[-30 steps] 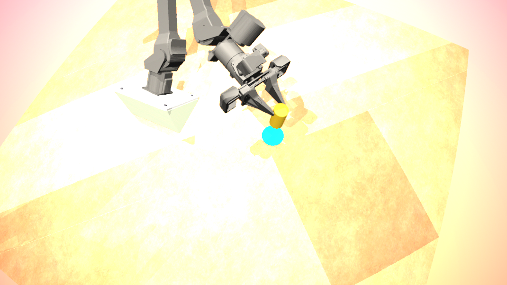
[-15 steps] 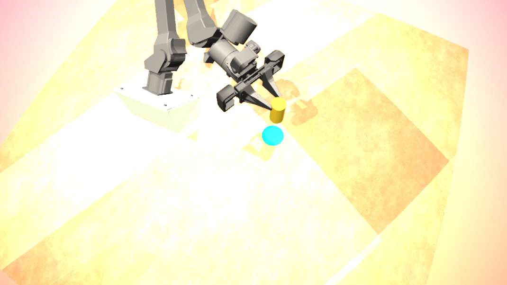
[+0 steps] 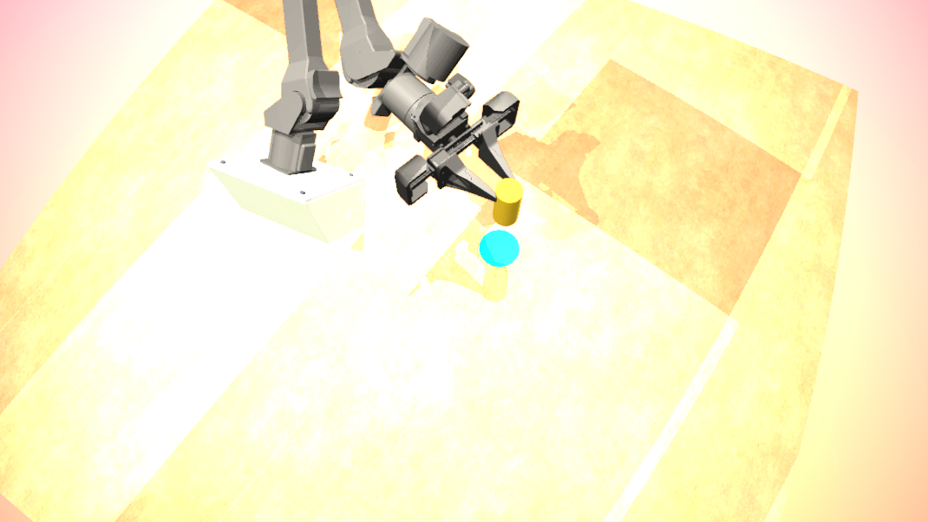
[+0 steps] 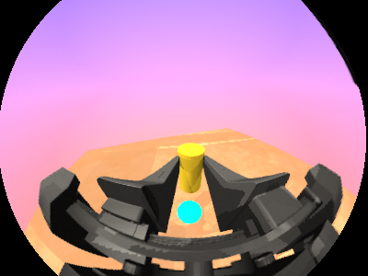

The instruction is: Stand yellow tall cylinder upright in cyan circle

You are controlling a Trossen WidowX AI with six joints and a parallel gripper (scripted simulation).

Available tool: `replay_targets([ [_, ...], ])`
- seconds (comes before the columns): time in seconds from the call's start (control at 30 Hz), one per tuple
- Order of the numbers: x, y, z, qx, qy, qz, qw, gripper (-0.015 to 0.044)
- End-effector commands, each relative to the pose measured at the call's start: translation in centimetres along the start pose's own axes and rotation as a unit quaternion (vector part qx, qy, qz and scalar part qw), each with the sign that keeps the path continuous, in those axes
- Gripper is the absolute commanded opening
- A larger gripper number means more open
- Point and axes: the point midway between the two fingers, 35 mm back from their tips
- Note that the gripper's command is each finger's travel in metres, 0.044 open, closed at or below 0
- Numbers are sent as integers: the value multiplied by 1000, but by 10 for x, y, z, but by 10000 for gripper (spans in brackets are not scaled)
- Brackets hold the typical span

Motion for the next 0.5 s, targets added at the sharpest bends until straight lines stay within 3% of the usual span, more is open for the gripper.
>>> replay_targets([
  [0.0, -1, -1, -4, 1, -2, -3, 1000, 105],
  [0.47, 1, -10, -40, 3, -3, -5, 1000, 105],
])
Point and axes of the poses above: the point midway between the two fingers, 35 mm back from their tips, its own y axis back along the fingers, its own x axis across the jaws, z = x × y, and after that the axes turned 1 degree about y, right-handed
